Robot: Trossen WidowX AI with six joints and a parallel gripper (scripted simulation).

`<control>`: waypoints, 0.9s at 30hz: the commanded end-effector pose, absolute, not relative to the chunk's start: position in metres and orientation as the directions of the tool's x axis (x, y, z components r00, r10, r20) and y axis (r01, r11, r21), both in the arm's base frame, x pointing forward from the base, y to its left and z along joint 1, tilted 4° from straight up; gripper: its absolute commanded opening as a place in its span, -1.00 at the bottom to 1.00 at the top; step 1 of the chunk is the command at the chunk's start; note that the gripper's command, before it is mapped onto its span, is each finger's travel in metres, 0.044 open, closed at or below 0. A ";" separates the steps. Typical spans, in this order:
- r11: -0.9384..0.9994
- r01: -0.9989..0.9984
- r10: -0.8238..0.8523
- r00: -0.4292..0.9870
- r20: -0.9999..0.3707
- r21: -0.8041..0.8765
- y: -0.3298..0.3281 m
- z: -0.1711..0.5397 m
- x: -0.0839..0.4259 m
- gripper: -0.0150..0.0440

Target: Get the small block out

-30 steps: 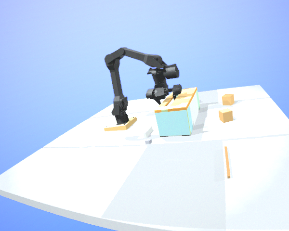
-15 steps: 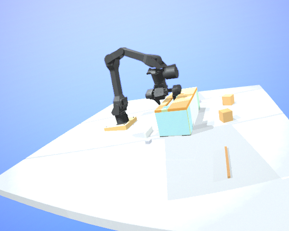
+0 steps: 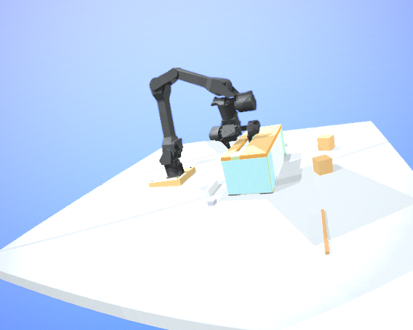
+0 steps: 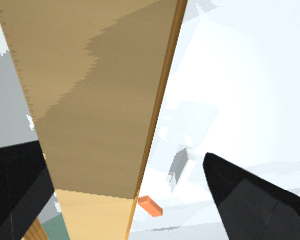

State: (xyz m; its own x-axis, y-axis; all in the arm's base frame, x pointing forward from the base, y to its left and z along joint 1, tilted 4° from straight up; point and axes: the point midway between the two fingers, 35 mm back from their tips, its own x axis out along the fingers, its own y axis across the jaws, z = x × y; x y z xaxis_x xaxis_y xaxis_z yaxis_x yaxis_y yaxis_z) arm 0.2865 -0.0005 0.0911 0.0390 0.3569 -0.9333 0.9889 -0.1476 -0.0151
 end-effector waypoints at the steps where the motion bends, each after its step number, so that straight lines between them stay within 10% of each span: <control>1: -0.149 0.989 0.360 0.042 -0.932 -0.013 0.004 0.092 0.287 0.86; 27: -0.149 0.989 0.364 0.043 -0.930 -0.013 0.054 0.094 0.295 0.86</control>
State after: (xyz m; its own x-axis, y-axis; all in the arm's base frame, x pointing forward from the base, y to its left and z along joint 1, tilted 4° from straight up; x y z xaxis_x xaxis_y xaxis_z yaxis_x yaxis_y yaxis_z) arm 0.2934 0.0478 0.0927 0.0384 0.3603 -0.9320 0.9889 -0.1478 -0.0163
